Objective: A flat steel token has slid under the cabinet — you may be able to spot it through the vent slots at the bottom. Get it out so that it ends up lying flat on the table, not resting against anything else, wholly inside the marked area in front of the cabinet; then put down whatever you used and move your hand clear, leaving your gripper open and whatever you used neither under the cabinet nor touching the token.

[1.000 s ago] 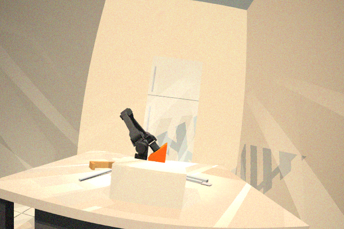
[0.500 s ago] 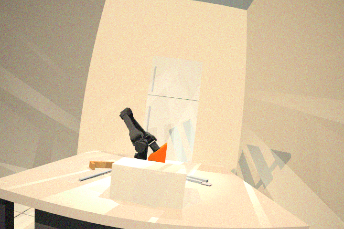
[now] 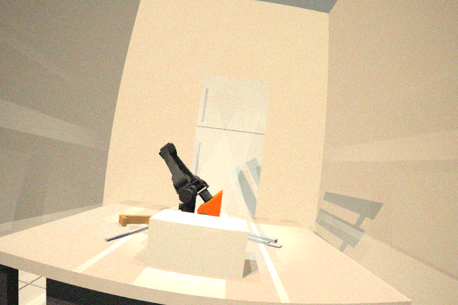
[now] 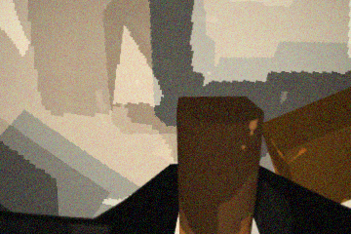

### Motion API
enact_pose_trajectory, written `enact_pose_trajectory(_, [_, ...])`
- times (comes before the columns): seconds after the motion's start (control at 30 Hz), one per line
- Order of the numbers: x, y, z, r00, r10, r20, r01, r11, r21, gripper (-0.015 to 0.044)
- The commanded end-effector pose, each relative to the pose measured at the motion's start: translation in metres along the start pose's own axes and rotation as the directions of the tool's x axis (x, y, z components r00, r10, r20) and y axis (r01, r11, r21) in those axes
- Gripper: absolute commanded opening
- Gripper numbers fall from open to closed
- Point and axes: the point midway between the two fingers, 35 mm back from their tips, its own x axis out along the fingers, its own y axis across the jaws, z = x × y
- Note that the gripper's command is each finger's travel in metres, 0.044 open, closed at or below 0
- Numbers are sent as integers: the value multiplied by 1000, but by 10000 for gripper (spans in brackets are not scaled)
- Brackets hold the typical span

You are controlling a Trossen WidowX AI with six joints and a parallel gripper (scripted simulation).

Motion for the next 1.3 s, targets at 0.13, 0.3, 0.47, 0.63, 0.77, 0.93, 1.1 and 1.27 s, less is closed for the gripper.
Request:
enact_pose_trajectory(0.13, [1,0,11,1000,-2,4,2,1000,-6,0])
enact_pose_trajectory(0.3, [1,0,17,1000,-2,4,2,1000,-6,0])
enact_pose_trajectory(0.47, [1,1,22,1000,-2,4,2,1000,-7,0])
enact_pose_trajectory(0.63, [1,1,28,1000,-2,5,2,1000,-7,0])
enact_pose_trajectory(0.77, [1,1,33,1000,-2,5,2,1000,-7,0])
enact_pose_trajectory(0.93, [1,2,39,1000,-2,5,2,1000,-7,0])
enact_pose_trajectory(1.1, [1,2,45,1000,-2,5,2,1000,-7,0])
enact_pose_trajectory(1.27, [1,2,51,1000,-2,6,2,1000,-8,0])
